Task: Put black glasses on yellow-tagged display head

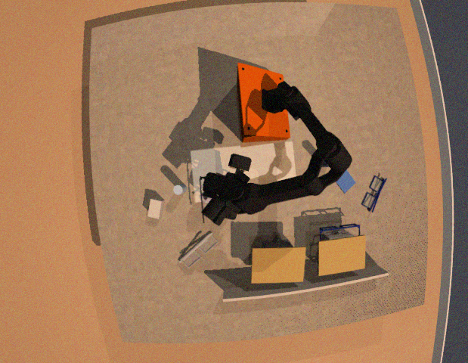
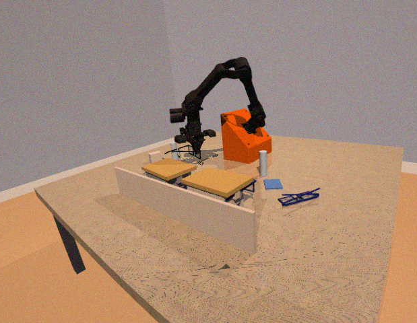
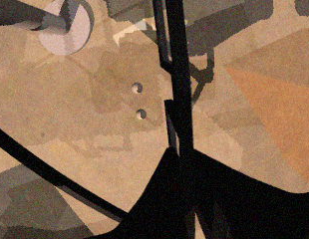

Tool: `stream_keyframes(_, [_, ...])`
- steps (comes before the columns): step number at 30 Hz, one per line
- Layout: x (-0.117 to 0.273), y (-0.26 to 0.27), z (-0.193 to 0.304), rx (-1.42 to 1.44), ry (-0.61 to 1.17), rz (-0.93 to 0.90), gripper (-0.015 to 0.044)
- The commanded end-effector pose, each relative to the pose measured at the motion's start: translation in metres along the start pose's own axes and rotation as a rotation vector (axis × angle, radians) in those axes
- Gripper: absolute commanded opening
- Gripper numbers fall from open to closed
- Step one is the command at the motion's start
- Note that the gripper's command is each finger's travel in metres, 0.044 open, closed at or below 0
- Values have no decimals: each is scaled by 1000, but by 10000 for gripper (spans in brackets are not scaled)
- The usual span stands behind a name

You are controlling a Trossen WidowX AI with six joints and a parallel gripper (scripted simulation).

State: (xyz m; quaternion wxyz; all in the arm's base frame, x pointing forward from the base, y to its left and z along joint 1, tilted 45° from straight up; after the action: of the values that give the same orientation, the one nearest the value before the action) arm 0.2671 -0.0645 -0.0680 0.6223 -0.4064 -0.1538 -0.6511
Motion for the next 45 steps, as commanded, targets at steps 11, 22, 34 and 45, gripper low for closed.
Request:
stream_keyframes(11, [-2,-6,9,-5,6,5,0])
stream_keyframes(22, [-2,-9,16,-5,7,5,0])
stream_keyframes(34, [-2,-10,20,-5,7,5,0])
stream_keyframes(45, [-2,-10,20,-5,7,5,0])
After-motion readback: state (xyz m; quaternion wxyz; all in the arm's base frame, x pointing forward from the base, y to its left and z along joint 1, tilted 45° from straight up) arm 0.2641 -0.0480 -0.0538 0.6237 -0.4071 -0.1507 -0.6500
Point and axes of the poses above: the point midway between the two fingers, 35 mm back from their tips, its own x axis back along the fingers, its own y axis across the jaws, z = x × y, the point moved 7 cm from there along x, back along the fingers, and after that the axes turned 8 degrees about -x, right-handed, at the moved point
